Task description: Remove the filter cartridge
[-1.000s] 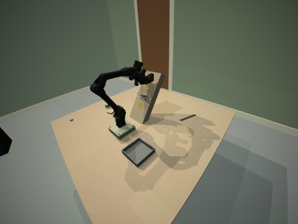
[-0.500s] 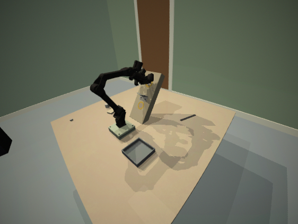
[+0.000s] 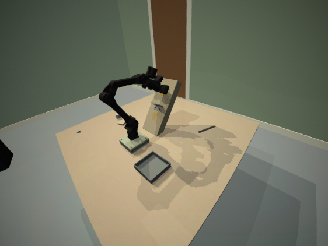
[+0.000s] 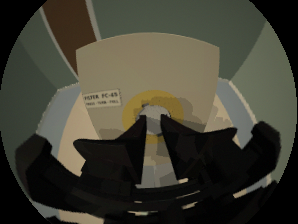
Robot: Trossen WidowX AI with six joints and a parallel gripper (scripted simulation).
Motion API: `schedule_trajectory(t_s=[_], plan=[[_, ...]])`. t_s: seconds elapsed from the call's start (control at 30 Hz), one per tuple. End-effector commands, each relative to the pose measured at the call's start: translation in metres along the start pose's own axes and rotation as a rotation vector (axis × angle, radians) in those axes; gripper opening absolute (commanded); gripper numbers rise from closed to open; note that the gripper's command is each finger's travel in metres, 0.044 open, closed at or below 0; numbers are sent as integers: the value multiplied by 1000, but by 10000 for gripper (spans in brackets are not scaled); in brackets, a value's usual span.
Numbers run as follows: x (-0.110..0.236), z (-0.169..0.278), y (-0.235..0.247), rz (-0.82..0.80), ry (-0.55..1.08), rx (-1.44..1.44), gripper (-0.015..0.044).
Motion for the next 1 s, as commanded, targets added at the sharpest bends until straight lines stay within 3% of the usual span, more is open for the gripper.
schedule_trajectory(t_s=[0.0, 0.97], plan=[[-7, 1, 0, 0, 5, -139, 0], [-11, 1, 0, 3, 4, -1150, 0]])
Point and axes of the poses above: the point midway between the two fingers, 35 mm back from their tips, its own x axis back along the fingers, its own y axis across the jaws, z = x × y, the point moved 8 cm from there along x, back along the fingers, and after that the axes turned 7 degrees about -x, right-handed, at the moved point
